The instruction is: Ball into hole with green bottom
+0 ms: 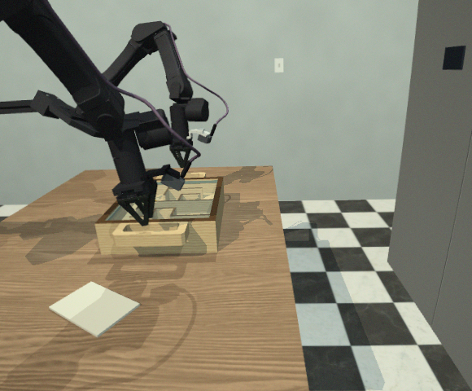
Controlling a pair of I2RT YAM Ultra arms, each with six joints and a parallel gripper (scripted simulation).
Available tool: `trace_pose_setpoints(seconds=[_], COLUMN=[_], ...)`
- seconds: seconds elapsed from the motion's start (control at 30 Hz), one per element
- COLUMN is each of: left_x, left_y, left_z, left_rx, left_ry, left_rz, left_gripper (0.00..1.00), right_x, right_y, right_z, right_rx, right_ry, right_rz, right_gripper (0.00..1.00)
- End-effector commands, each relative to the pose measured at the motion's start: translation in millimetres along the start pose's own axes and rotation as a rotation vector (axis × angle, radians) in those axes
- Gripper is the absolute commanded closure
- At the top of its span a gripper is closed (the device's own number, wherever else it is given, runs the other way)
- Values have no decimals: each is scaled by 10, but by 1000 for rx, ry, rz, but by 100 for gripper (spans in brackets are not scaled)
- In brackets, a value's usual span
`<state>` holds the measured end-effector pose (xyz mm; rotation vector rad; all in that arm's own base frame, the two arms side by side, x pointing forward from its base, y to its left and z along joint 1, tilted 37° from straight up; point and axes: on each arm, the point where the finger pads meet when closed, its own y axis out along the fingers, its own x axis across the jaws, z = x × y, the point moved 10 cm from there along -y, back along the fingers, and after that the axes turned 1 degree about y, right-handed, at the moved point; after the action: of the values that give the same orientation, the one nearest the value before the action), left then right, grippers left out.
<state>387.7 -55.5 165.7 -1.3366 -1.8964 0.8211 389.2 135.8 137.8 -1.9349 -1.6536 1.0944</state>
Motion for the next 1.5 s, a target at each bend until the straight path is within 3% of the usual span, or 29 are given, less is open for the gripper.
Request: trace_pose_setpoints(seconds=[0.0,0.1,0.13,1.13,1.3,1.47], left_x=[-10,-8,43,-21,-80,-102], left_y=[-56,-41,107,496,330,428], left_z=[-11,-36,46,-75,-163,-100], left_rx=[-26,-28,11,-27,-70,-44], left_ry=[5,1,2,-9,-8,3], left_rz=[3,1,-19,13,36,26], left_gripper=[61,61,61,61,61,61], right_x=[80,69,81,82,82,30], right_y=[-60,-61,-62,-63,-63,84], right_z=[-30,-26,-33,-33,-33,-88], right_rx=[-18,-17,-20,-20,-20,-23], right_ry=[-5,-5,-6,-6,-6,7], right_rz=[-10,-12,-12,-12,-12,-11], right_gripper=[61,61,61,61,61,61])
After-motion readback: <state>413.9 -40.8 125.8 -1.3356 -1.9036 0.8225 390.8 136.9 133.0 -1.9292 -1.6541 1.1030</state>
